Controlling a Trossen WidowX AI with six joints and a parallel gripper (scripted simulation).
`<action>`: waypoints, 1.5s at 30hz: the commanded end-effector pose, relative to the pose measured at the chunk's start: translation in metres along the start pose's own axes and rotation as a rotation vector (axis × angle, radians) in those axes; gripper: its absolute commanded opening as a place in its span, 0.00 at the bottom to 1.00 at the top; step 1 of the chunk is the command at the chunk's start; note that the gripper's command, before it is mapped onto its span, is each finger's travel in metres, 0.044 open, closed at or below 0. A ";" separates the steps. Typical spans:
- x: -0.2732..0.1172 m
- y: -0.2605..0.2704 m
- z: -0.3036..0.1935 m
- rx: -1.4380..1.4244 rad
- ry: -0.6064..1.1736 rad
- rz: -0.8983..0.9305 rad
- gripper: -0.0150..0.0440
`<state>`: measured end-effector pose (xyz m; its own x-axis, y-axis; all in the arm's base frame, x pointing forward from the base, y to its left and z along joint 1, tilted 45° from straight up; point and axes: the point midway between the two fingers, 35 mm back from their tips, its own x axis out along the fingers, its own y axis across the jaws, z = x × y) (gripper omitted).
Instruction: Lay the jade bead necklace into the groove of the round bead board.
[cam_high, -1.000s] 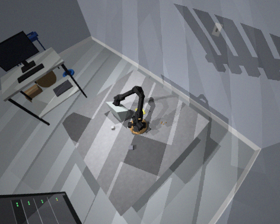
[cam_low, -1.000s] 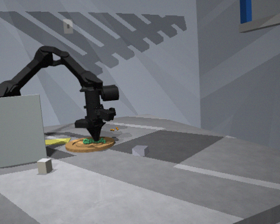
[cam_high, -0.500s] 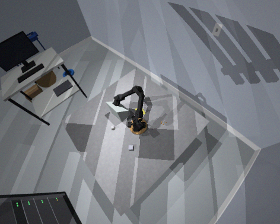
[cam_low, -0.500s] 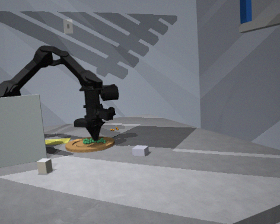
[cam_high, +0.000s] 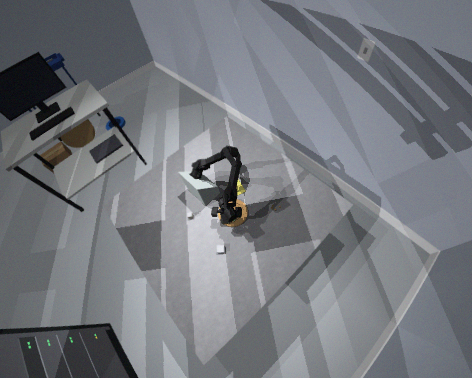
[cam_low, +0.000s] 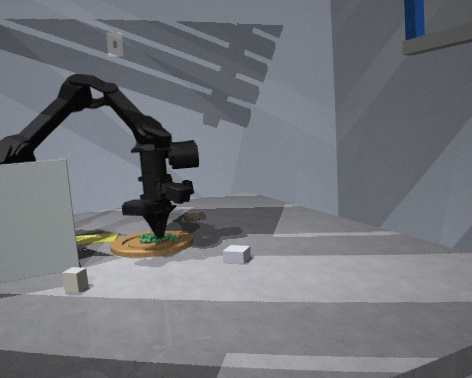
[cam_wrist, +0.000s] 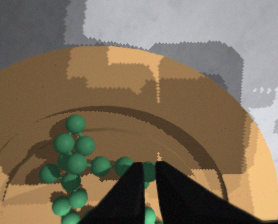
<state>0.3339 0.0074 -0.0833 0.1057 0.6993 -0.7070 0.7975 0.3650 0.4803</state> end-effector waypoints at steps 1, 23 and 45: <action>0.001 -0.018 0.004 0.003 0.001 -0.008 0.25; 0.014 -0.020 0.005 0.004 0.002 -0.008 0.25; 0.014 -0.020 0.005 0.004 0.002 -0.008 0.25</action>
